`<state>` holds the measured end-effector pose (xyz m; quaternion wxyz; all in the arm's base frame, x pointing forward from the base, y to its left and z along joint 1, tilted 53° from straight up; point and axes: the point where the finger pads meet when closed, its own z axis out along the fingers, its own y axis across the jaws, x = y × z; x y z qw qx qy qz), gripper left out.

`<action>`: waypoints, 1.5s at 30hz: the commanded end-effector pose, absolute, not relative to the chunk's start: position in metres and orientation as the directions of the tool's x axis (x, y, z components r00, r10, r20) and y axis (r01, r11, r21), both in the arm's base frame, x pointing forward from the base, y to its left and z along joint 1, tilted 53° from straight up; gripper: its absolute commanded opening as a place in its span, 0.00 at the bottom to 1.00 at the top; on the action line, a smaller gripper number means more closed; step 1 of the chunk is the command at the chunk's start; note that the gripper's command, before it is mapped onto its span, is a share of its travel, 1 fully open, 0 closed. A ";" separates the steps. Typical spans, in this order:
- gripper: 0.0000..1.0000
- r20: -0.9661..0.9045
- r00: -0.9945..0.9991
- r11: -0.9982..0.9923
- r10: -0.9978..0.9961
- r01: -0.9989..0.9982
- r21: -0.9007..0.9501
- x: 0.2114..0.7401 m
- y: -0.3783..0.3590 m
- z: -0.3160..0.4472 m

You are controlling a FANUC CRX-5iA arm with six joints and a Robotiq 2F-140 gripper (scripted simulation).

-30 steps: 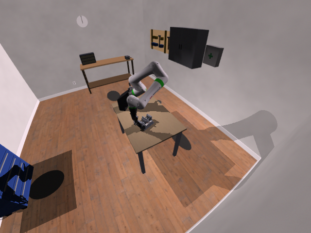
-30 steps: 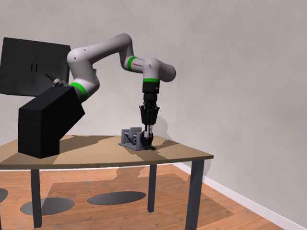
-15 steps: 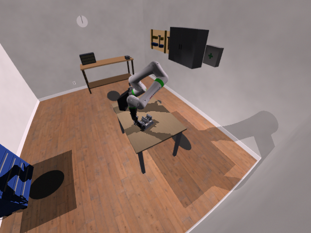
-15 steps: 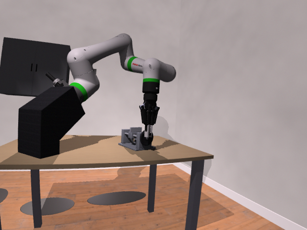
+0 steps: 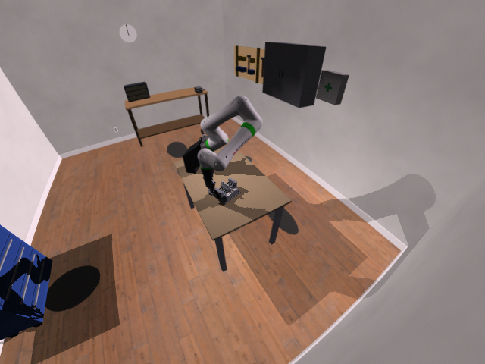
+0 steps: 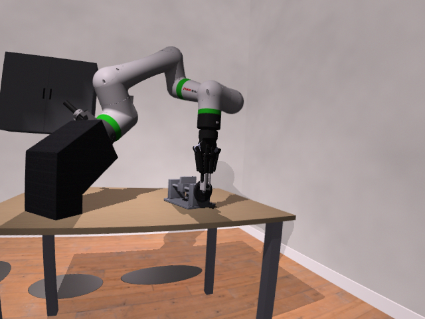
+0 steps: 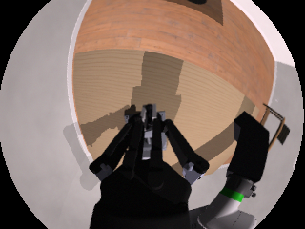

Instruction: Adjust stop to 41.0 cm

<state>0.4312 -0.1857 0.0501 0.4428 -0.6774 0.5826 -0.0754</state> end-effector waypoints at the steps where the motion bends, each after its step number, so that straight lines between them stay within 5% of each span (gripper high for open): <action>1: 0.04 -0.413 0.310 0.071 -0.856 -0.722 -0.688 0.431 -0.186 0.050; 45: 0.04 -0.413 0.310 0.071 -0.856 -0.722 -0.688 0.435 -0.189 0.059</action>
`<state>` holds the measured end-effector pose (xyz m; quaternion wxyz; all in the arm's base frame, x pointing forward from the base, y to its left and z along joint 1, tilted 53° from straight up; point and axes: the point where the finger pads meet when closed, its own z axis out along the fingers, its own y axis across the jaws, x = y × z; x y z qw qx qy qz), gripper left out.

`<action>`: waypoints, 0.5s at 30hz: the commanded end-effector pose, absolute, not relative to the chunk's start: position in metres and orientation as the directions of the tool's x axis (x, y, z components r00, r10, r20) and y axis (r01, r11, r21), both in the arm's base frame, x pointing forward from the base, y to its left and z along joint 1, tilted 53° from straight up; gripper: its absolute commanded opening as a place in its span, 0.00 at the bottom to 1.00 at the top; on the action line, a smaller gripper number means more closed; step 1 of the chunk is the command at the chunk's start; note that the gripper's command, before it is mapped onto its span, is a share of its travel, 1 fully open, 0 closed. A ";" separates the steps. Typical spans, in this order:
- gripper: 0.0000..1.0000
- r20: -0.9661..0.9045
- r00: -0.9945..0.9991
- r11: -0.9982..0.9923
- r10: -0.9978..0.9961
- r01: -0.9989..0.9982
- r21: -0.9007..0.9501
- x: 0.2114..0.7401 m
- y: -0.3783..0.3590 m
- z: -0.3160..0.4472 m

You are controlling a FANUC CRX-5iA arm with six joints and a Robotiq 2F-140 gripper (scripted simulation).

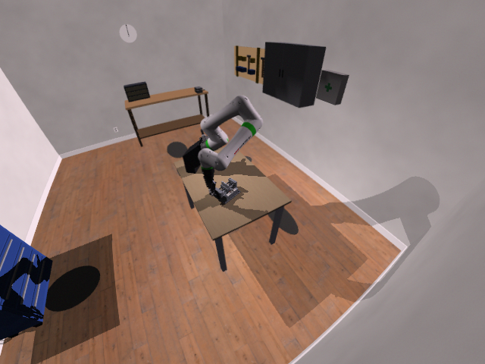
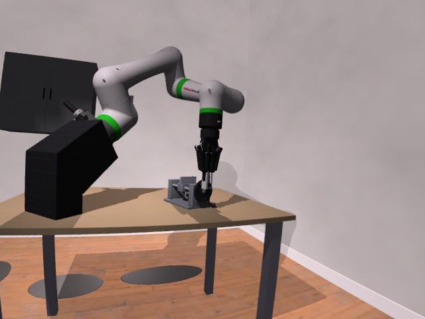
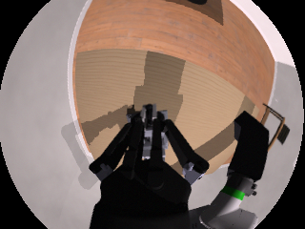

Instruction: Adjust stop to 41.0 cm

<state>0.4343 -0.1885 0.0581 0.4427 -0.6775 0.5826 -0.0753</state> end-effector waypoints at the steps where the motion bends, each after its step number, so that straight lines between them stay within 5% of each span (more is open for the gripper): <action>1: 0.04 -0.413 0.310 0.071 -0.856 -0.722 -0.688 0.435 -0.189 0.059; 15: 0.04 -0.413 0.310 0.071 -0.856 -0.722 -0.688 0.442 -0.191 0.068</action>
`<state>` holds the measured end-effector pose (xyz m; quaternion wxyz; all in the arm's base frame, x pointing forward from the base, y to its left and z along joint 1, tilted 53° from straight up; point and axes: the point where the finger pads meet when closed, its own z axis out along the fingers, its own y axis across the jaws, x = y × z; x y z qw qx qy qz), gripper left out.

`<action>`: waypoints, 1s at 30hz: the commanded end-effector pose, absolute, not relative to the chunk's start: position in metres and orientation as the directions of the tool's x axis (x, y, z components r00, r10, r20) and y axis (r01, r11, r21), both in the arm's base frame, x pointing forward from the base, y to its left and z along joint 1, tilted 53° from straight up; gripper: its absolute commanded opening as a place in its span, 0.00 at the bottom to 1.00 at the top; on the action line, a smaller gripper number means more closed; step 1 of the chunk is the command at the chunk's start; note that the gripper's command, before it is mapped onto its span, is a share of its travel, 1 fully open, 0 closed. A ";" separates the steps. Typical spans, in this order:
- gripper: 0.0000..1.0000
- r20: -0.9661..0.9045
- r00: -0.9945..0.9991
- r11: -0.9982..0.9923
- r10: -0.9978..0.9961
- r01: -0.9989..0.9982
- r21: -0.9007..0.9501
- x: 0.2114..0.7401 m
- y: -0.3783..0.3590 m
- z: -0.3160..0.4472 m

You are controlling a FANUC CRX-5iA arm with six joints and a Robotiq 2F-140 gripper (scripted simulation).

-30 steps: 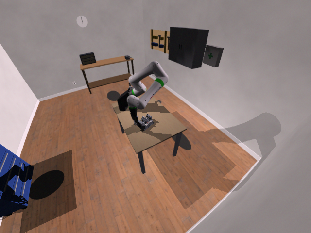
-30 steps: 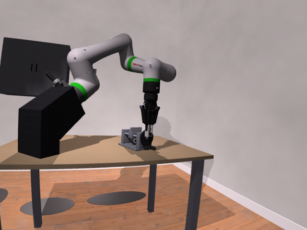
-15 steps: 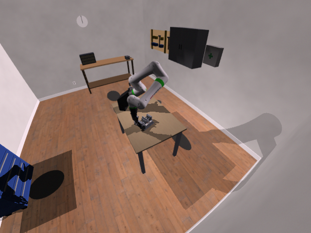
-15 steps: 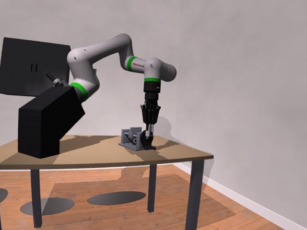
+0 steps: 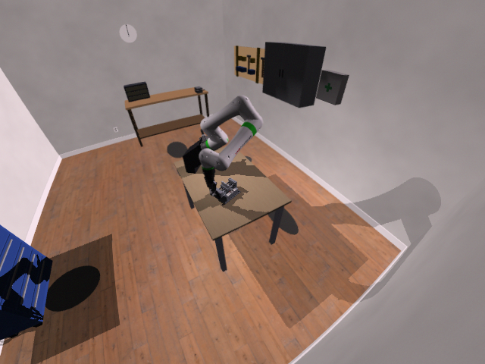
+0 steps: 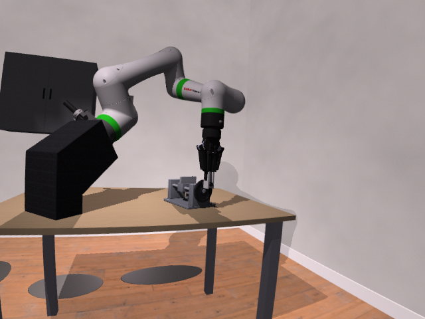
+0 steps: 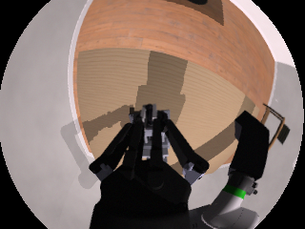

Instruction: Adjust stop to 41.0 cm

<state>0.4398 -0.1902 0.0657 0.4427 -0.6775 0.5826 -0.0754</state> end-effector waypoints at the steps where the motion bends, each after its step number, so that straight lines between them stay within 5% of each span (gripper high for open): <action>1: 0.04 -0.413 0.310 0.071 -0.856 -0.722 -0.688 0.442 -0.191 0.068; 30: 0.04 -0.413 0.310 0.071 -0.856 -0.722 -0.688 0.469 -0.186 0.078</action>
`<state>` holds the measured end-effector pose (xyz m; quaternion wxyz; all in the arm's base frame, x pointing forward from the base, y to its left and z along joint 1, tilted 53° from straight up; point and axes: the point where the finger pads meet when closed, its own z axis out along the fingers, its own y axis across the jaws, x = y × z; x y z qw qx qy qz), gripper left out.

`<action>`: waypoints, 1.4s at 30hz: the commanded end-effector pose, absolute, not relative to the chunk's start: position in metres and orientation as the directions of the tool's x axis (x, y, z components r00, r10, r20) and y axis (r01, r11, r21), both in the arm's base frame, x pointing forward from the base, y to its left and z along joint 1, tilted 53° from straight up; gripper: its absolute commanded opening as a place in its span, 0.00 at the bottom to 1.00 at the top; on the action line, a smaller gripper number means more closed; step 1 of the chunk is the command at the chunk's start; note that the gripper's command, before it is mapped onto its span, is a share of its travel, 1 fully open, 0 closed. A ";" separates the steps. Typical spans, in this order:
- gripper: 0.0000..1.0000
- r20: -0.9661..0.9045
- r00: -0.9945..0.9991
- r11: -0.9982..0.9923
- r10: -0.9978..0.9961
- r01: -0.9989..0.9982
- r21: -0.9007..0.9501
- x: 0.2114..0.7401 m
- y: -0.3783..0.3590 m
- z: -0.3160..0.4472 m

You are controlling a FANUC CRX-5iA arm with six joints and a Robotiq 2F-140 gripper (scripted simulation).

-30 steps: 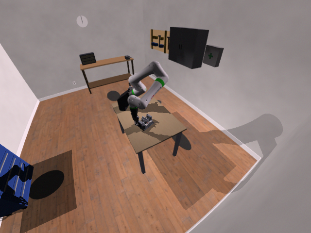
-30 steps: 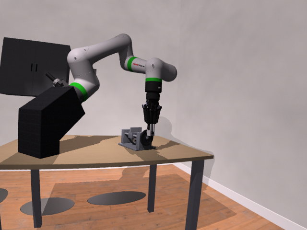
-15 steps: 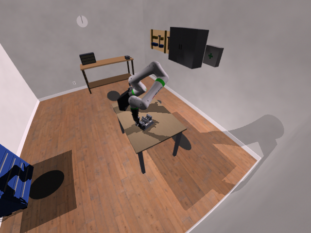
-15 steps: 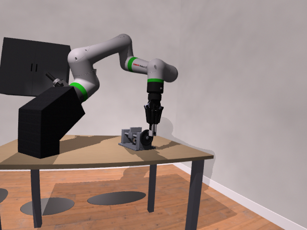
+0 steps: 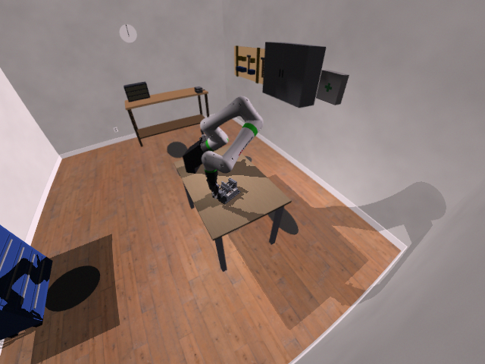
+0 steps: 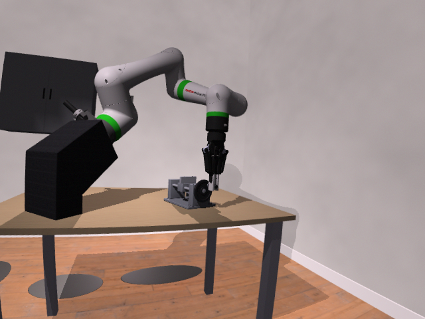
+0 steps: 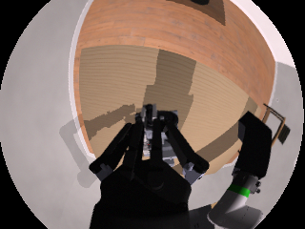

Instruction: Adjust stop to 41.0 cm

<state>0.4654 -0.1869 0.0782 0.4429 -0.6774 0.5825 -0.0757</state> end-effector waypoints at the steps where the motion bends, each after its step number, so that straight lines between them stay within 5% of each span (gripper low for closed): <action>1: 0.04 -0.413 0.310 0.071 -0.856 -0.722 -0.688 0.470 -0.185 0.078; 42: 0.04 -0.413 0.310 0.071 -0.856 -0.722 -0.688 0.485 -0.156 0.029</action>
